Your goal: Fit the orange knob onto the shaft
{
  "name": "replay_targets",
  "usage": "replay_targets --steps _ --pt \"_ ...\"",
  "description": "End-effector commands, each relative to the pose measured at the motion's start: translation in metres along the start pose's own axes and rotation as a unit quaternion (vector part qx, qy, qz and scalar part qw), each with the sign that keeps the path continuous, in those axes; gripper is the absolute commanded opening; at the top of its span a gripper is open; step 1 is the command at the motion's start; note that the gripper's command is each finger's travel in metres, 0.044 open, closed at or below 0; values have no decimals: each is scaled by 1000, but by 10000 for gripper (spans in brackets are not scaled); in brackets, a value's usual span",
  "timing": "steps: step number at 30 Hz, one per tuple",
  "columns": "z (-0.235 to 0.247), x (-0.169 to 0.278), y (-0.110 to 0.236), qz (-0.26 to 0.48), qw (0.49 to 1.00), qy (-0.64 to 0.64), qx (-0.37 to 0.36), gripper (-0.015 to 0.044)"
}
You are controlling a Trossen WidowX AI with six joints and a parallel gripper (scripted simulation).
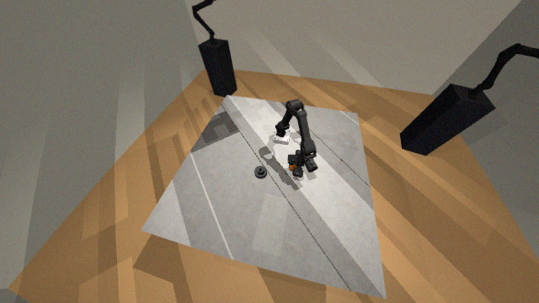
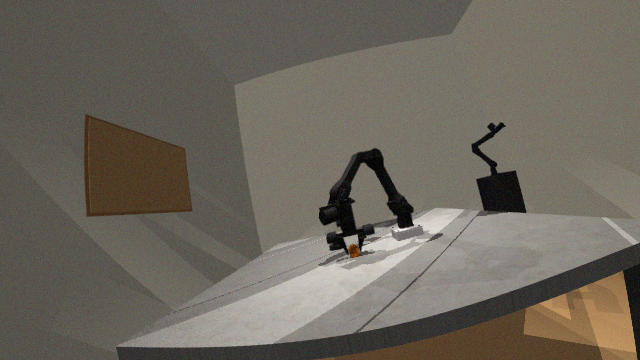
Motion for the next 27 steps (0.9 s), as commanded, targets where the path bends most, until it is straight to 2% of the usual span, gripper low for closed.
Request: replay_targets --steps 1,4,10,27 --pt "0 0 0 3 1000 -3 1 200" --pt "0 0 0 3 1000 -3 1 180" --pt "-1 -2 0 10 1000 -2 -1 180" --pt "-9 -43 4 145 989 0 -32 180"
Point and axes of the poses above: the point midway between the two fingers, 35 mm back from their tips, its own y axis back along the fingers, its own z axis across the jaws, x = y × z, the point moved 9 cm from there along y, back along the fingers, and after that the axes turned 12 degrees about y, right-handed, at the moved point
